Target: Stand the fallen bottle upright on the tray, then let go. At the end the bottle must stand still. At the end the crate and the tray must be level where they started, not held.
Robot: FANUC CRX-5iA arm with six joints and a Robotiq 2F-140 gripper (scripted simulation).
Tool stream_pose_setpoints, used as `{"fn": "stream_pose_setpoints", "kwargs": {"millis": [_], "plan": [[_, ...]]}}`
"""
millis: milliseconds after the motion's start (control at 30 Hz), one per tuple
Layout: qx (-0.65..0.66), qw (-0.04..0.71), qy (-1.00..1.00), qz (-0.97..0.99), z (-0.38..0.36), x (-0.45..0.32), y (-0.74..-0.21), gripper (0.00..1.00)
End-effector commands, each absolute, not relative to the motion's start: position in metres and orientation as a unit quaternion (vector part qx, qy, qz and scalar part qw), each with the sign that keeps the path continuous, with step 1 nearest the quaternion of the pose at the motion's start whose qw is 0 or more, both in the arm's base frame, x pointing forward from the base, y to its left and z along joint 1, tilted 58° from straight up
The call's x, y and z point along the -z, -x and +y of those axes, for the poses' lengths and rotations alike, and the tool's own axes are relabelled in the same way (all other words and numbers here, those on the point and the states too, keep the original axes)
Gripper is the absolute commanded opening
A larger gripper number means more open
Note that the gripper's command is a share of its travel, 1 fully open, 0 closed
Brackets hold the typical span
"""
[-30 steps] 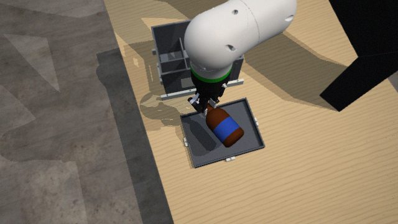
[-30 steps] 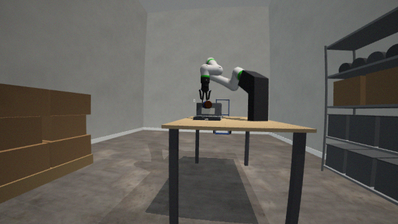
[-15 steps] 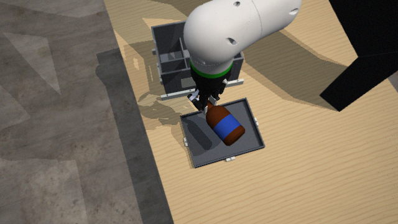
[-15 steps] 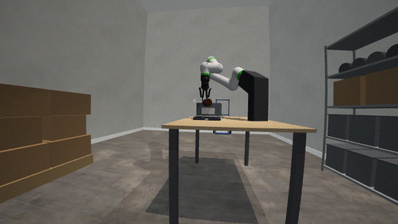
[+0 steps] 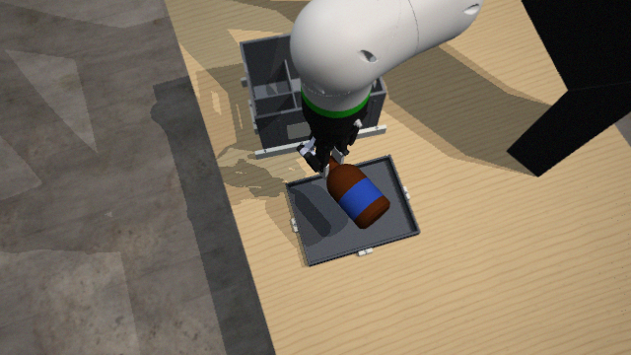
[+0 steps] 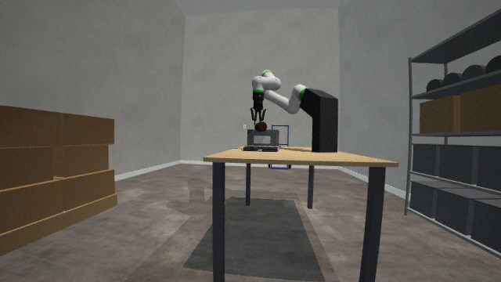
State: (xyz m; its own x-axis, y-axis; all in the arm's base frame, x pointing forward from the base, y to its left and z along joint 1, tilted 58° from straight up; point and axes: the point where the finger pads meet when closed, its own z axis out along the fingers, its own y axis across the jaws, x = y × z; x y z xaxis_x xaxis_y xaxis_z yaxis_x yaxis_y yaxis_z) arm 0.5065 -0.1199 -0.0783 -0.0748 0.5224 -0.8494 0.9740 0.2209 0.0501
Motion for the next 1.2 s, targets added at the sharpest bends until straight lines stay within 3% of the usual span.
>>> {"fn": "stream_pose_setpoints", "kwargs": {"millis": [0,1167], "plan": [[0.286,0.394,-0.554,0.675,-0.117,0.076,-0.506,0.00],[0.286,0.394,-0.554,0.675,-0.106,0.070,-0.503,0.00]]}}
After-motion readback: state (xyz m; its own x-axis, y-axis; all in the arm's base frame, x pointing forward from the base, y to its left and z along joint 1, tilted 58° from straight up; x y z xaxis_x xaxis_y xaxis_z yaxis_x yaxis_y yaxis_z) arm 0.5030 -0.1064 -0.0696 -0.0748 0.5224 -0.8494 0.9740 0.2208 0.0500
